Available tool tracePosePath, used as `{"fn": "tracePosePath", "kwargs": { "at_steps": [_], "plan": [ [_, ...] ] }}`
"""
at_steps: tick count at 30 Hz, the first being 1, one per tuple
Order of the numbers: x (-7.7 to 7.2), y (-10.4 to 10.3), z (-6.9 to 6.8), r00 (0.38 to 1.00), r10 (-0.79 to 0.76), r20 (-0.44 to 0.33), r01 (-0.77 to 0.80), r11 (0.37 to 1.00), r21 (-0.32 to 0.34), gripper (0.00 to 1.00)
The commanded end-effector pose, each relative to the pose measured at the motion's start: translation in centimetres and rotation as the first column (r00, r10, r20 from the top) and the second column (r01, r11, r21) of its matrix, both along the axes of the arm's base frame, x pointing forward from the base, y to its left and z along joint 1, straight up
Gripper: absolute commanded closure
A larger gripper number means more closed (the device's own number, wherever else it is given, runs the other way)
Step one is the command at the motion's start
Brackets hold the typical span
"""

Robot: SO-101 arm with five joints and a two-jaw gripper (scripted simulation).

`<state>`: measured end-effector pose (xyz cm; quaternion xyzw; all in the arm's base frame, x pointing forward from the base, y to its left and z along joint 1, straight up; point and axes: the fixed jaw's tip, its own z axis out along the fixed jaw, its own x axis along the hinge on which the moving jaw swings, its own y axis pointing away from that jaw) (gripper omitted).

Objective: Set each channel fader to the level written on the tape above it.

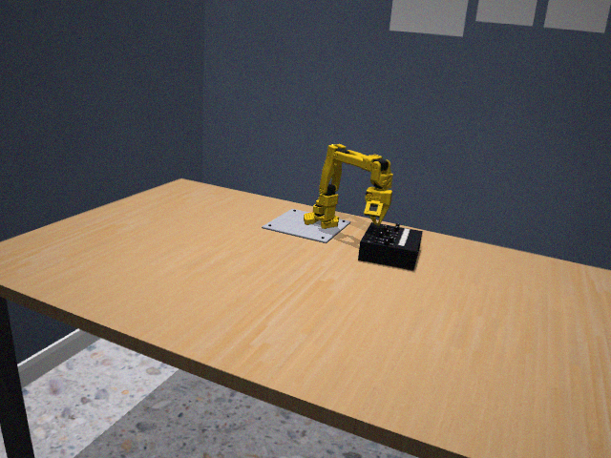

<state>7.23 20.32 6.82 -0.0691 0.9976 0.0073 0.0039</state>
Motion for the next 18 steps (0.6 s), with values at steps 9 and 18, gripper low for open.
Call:
{"fn": "tracePosePath", "kwargs": {
  "at_steps": [9,18],
  "plan": [
    [0.01,-0.30,-0.35,1.000,0.002,-0.008,-0.003,1.000,-0.018,1.00],
    [0.00,-0.27,-0.03,1.000,0.002,-0.008,-0.003,1.000,-0.018,1.00]
  ]
}}
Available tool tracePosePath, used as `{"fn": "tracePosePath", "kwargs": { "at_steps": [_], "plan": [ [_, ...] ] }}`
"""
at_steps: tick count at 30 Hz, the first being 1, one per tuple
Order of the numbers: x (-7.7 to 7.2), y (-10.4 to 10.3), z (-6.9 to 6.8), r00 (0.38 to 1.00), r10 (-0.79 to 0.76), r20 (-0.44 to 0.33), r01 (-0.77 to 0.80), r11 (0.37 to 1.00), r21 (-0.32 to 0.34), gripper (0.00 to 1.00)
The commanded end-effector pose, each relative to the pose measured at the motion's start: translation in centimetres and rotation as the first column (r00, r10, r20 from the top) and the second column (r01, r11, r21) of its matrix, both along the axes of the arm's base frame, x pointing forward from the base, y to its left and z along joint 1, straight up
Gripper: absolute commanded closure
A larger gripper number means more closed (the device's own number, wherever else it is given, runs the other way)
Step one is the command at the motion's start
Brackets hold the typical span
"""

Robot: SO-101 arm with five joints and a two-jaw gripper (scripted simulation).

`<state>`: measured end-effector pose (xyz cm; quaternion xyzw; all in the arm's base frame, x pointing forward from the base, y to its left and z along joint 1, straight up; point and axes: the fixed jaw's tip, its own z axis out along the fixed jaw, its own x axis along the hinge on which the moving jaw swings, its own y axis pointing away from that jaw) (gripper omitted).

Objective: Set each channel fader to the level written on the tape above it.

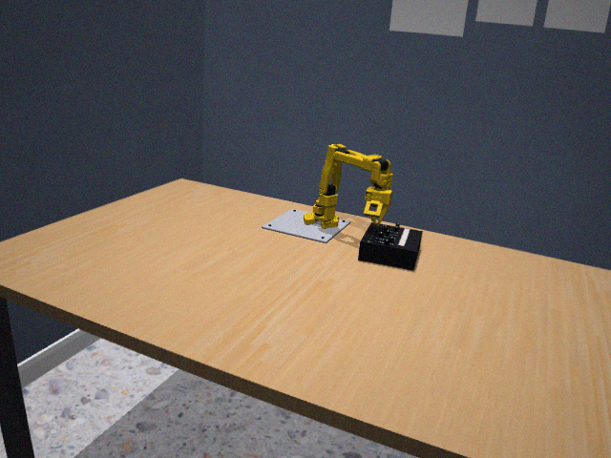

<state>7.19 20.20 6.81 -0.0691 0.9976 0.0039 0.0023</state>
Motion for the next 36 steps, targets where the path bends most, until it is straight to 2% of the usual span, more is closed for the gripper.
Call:
{"fn": "tracePosePath", "kwargs": {
  "at_steps": [1,24,36],
  "plan": [
    [0.04,-0.15,-0.01,1.000,0.002,-0.005,-0.002,1.000,-0.011,1.00],
    [0.10,0.05,0.35,1.000,0.002,-0.005,-0.002,1.000,-0.011,1.00],
    [0.11,0.07,-0.43,1.000,0.002,-0.005,-0.002,1.000,-0.011,1.00]
  ]
}}
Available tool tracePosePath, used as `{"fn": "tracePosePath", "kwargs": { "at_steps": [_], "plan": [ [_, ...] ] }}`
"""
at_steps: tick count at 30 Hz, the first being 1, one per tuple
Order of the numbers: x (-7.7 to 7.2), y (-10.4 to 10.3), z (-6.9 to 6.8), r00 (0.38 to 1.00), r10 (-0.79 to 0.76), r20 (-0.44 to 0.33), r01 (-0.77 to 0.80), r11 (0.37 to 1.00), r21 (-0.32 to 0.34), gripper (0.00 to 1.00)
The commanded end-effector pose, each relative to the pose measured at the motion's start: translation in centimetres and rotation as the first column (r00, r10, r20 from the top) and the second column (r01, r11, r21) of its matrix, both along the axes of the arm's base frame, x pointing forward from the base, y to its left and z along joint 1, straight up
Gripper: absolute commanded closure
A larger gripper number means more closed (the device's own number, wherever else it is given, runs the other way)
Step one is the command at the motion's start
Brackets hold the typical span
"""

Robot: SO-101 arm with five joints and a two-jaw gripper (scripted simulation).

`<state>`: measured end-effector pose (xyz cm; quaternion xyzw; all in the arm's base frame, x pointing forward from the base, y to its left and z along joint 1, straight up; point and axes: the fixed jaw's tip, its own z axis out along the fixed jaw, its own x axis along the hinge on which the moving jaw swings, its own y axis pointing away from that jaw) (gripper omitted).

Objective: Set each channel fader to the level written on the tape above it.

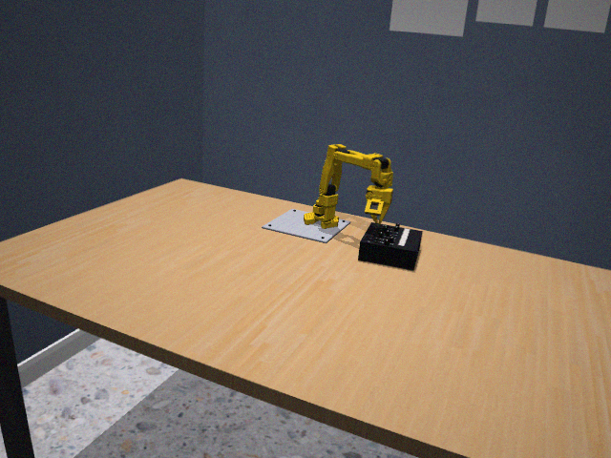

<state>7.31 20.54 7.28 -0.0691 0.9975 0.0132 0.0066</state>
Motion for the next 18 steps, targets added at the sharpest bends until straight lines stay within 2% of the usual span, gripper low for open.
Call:
{"fn": "tracePosePath", "kwargs": {
  "at_steps": [1,18],
  "plan": [
    [-0.02,-0.26,-0.90,1.000,0.002,-0.012,-0.003,1.000,-0.030,1.00],
    [-0.03,-0.29,-1.70,1.000,0.002,-0.012,-0.003,1.000,-0.030,1.00]
  ]
}}
